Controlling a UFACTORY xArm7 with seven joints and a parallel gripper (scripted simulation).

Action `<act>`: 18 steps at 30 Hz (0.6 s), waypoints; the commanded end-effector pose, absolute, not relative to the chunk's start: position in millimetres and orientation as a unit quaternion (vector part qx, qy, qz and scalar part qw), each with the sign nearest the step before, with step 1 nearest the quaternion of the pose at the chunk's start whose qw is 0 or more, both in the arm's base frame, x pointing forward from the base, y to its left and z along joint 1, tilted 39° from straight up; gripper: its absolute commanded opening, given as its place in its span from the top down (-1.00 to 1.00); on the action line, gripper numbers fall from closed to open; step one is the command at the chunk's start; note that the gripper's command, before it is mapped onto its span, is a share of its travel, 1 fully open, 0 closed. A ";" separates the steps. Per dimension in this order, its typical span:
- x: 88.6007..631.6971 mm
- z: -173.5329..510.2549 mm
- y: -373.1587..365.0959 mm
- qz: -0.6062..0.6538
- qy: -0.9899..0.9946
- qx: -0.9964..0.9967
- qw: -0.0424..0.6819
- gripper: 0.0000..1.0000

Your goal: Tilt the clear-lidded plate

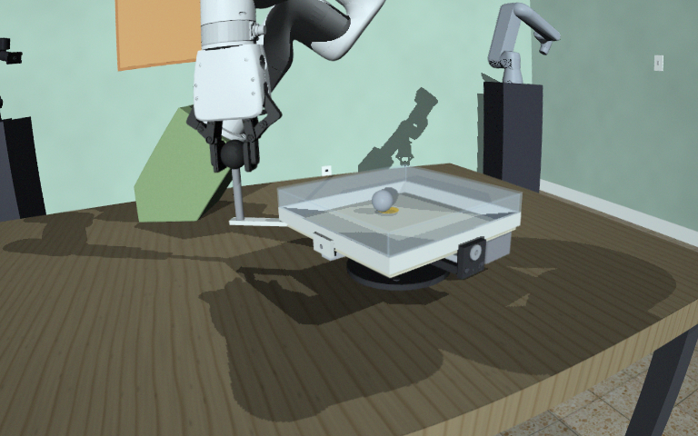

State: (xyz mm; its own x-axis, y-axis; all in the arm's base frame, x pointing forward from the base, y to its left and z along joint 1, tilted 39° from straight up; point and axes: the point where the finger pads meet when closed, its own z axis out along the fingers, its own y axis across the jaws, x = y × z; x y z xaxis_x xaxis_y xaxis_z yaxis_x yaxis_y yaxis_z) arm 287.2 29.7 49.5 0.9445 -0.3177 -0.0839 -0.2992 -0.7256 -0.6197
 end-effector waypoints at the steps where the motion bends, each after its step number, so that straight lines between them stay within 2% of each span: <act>1: 288.8 51.4 28.0 -0.017 0.167 -0.929 0.331 1.00; 18: 288.7 45.3 29.9 -0.017 0.167 -0.929 0.331 1.00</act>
